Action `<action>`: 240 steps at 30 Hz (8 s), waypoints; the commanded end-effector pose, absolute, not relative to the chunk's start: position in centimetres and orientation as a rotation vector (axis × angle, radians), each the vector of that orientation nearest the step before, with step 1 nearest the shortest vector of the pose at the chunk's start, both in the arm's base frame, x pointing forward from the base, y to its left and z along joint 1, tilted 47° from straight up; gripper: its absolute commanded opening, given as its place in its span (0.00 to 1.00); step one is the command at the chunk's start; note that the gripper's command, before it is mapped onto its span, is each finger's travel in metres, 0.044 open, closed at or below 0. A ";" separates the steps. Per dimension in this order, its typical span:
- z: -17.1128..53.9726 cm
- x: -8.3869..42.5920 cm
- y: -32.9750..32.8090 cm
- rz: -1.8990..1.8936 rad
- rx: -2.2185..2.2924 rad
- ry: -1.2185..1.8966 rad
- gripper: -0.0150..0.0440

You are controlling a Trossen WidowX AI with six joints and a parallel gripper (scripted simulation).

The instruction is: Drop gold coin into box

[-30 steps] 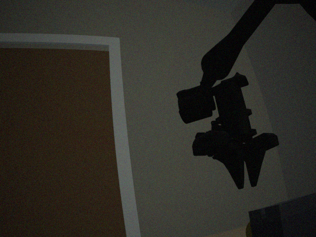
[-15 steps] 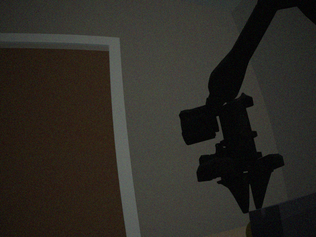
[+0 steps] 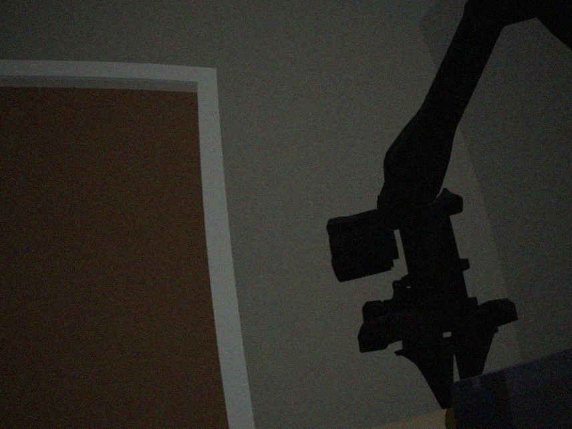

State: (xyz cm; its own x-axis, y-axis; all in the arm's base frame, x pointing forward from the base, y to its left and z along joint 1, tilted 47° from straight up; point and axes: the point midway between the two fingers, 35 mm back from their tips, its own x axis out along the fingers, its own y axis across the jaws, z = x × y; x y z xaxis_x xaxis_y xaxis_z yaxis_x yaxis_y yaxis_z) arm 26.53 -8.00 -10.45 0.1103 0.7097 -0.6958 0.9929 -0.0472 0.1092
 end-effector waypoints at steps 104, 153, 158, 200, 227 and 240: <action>-6.7 25.8 -12.3 0.059 1.222 1.584 0.25; -2.9 28.3 -9.2 0.536 0.689 1.403 0.25; -2.0 28.7 -8.4 0.537 0.690 1.401 0.25; 2.0 30.0 -4.5 0.547 0.692 1.395 0.25; 1.6 30.1 -3.8 0.543 0.698 1.399 0.25; 1.1 30.1 -3.3 0.544 0.697 1.398 0.25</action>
